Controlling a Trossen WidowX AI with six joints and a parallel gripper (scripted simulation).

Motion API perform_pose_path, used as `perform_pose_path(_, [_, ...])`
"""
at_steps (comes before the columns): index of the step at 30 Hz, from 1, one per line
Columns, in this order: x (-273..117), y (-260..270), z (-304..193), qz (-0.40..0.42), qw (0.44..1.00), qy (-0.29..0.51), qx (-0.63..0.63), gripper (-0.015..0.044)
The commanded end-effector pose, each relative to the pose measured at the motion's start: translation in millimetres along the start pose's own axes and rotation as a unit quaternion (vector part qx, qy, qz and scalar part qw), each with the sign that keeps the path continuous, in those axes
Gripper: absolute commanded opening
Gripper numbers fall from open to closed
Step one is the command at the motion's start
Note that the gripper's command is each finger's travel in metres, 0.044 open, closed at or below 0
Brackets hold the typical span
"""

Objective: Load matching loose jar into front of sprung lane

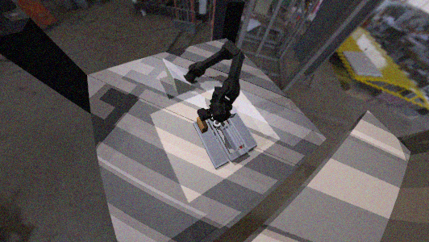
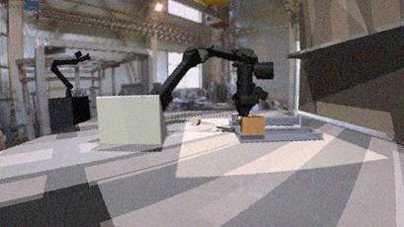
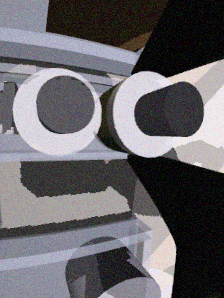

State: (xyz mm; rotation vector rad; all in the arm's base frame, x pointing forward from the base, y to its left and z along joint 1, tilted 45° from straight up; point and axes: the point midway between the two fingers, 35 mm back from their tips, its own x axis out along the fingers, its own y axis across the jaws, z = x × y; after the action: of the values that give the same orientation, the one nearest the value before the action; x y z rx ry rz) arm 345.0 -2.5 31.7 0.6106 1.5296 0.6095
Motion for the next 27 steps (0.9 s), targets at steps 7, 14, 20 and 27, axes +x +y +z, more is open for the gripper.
perform_pose_path(7, [3.7, 2.1, 4.1, 0.004, 1.0, -0.008, -0.005, 0.0])
perform_pose_path(14, [6.2, 2.2, 3.7, 0.004, 1.0, -0.008, -0.005, 0.0])
perform_pose_path(20, [8.4, 2.2, 3.3, 0.004, 1.0, -0.008, -0.005, 0.0])
perform_pose_path(27, [10.9, 2.2, 2.8, 0.004, 1.0, -0.008, -0.005, 0.0])
